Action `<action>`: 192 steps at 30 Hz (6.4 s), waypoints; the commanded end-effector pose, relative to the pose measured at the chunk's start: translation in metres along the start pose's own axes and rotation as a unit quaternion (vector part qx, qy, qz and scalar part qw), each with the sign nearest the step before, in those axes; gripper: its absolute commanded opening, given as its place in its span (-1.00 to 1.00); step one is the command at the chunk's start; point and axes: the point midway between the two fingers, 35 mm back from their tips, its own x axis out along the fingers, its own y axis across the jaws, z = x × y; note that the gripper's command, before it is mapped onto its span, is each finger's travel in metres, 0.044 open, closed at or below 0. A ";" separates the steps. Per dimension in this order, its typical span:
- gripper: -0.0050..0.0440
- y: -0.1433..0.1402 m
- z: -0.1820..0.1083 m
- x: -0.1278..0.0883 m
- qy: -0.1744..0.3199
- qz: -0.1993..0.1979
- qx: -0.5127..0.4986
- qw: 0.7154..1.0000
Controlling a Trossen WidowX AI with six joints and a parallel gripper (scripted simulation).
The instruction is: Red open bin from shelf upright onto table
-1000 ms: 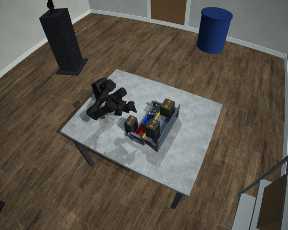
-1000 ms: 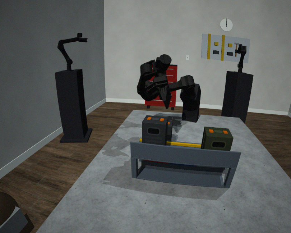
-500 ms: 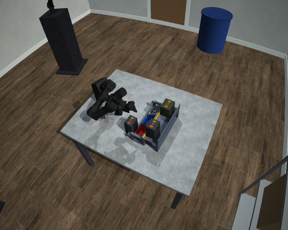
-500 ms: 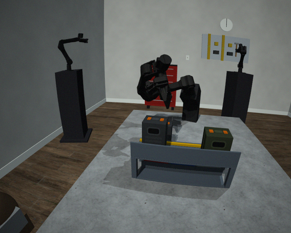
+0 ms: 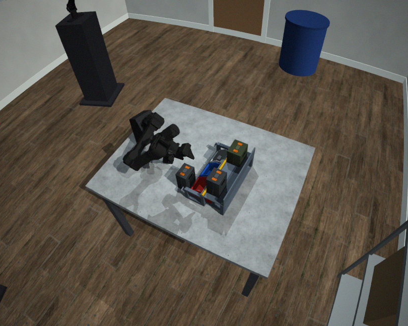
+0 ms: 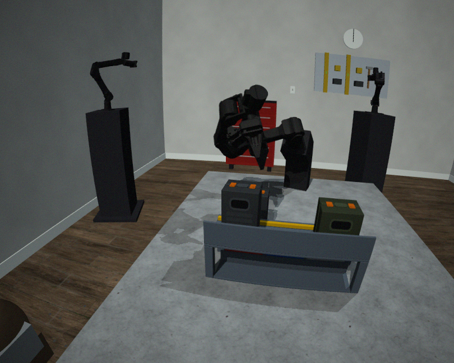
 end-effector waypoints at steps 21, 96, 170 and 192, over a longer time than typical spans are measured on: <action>1.00 -0.033 0.017 0.039 -0.053 -0.118 0.000 0.992; 1.00 -0.026 0.014 0.032 -0.041 -0.094 0.001 0.995; 1.00 -0.033 0.017 0.040 0.001 -0.001 -0.376 0.927; 1.00 -0.033 0.017 0.040 -0.001 -0.002 -0.490 0.871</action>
